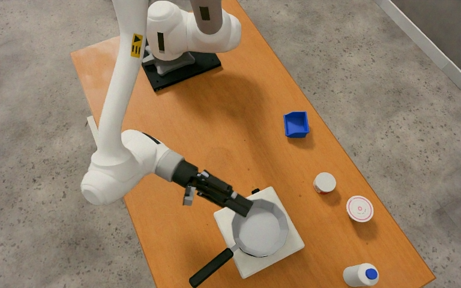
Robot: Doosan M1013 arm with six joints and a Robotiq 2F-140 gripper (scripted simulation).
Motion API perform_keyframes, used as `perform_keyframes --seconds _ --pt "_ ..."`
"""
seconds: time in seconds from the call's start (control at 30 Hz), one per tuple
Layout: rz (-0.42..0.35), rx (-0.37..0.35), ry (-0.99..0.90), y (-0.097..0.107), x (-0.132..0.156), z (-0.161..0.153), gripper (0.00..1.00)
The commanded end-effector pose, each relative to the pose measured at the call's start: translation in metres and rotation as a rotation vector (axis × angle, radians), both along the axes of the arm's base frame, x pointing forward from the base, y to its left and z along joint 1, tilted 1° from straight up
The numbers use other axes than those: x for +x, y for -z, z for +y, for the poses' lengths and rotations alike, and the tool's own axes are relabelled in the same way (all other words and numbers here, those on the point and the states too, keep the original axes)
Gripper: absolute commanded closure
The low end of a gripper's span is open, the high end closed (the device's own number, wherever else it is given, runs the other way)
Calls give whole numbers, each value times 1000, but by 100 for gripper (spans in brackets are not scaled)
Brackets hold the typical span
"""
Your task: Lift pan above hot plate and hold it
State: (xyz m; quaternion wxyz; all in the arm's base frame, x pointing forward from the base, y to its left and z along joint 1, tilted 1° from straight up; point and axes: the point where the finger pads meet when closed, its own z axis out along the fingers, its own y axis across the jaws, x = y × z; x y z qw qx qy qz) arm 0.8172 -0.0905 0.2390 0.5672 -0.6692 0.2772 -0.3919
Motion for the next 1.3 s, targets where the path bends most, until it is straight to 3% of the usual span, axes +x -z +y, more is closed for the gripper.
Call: perform_keyframes --seconds 0.0,0.27,0.4,1.03,1.27 --pt "-24 14 118 10 5 -40 59" --pt "-46 25 325 31 1 -117 59" --pt "-49 26 374 37 -3 -136 59" --pt "-56 28 376 40 -2 -137 59" --pt "-56 29 375 54 -2 -136 59"
